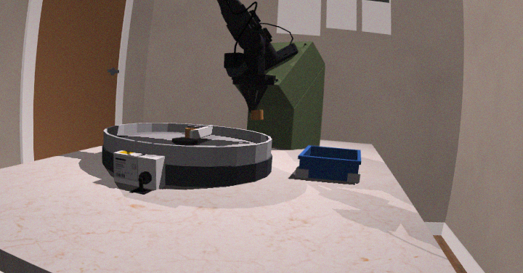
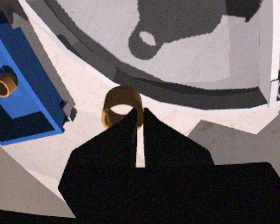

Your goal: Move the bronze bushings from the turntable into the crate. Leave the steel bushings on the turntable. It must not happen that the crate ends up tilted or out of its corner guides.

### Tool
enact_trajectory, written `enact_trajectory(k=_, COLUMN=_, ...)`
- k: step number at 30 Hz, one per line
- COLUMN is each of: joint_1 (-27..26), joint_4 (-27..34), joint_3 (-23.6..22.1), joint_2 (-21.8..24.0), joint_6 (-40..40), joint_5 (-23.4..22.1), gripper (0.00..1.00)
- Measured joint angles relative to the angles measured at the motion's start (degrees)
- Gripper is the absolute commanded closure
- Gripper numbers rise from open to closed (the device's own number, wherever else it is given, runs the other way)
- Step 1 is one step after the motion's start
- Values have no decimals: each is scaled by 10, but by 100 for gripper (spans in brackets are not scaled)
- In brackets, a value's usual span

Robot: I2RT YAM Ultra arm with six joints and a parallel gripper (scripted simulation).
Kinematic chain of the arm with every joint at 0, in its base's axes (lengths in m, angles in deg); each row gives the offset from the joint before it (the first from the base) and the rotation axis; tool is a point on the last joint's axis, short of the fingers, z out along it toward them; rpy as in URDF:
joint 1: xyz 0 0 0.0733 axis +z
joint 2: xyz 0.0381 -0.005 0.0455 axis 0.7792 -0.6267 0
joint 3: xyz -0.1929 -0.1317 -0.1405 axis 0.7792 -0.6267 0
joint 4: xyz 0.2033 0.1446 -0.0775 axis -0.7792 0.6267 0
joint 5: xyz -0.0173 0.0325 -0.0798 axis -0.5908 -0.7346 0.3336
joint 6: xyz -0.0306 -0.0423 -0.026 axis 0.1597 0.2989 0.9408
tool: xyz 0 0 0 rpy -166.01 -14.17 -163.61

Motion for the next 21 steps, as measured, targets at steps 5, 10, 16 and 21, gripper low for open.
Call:
enact_trajectory(k=5, joint_1=85, joint_4=-2, joint_3=16, joint_2=-81, joint_6=-75, joint_5=38, gripper=100)
enact_trajectory(k=10, joint_1=149, joint_4=-1, joint_3=57, joint_2=-163, joint_6=-148, joint_5=69, gripper=100)
enact_trajectory(k=16, joint_1=185, joint_4=13, joint_3=106, joint_2=-225, joint_6=-215, joint_5=97, gripper=100)
enact_trajectory(k=21, joint_1=225, joint_4=28, joint_3=159, joint_2=-291, joint_6=-267, joint_5=112, gripper=100)
